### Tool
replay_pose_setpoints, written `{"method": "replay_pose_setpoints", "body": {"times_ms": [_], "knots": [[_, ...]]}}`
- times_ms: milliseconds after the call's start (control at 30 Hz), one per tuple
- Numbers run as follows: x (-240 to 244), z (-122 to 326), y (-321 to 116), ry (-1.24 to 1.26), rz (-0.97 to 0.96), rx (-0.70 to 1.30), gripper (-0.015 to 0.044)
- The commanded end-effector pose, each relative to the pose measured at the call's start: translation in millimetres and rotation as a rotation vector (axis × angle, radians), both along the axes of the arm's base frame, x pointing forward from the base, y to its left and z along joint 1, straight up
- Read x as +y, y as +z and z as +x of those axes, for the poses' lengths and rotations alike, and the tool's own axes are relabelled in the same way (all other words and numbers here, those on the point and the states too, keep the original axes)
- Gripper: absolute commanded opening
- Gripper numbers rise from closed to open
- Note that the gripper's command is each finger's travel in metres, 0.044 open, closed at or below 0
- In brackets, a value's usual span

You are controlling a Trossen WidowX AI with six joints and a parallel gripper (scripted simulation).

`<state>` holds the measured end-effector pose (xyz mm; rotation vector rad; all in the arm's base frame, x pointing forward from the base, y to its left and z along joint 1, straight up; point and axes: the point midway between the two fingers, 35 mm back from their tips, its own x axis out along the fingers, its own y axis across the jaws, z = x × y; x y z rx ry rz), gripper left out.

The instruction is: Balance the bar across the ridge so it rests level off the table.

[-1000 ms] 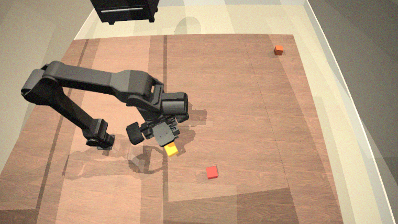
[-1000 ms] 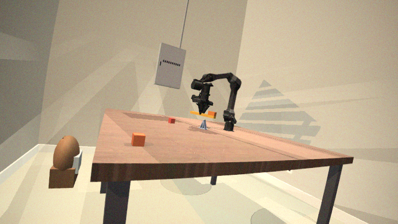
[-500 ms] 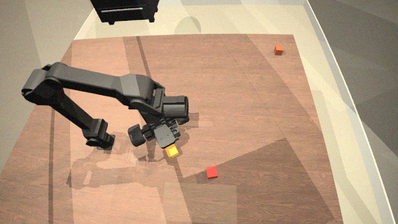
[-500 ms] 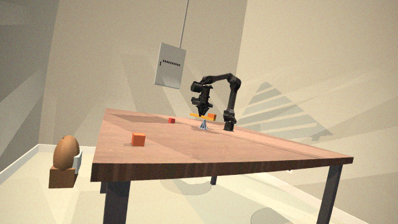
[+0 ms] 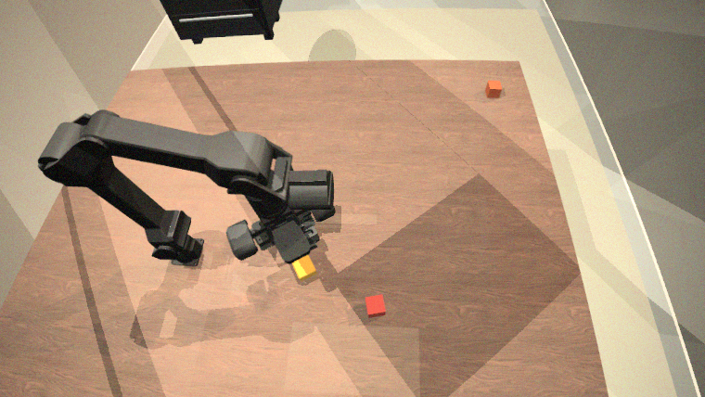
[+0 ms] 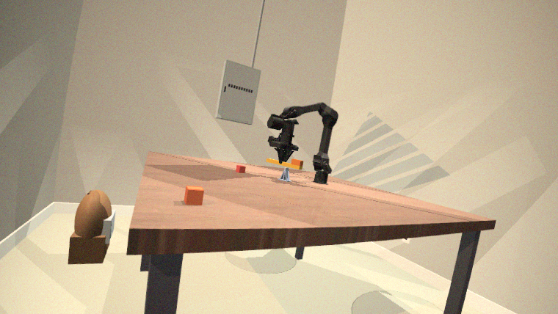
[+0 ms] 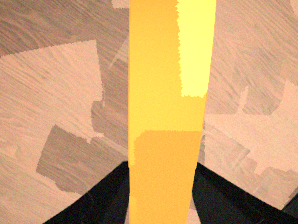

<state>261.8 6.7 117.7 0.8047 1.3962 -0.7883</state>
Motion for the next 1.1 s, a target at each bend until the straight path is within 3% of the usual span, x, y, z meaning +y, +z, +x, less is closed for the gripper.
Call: {"method": "replay_pose_setpoints", "body": {"times_ms": [0, 1067], "knots": [[0.5, -0.1, -0.7, 0.001, 0.003, 0.001, 0.0], [0.6, 0.0, -3.4, 0.001, 0.003, 0.001, 0.0]]}}
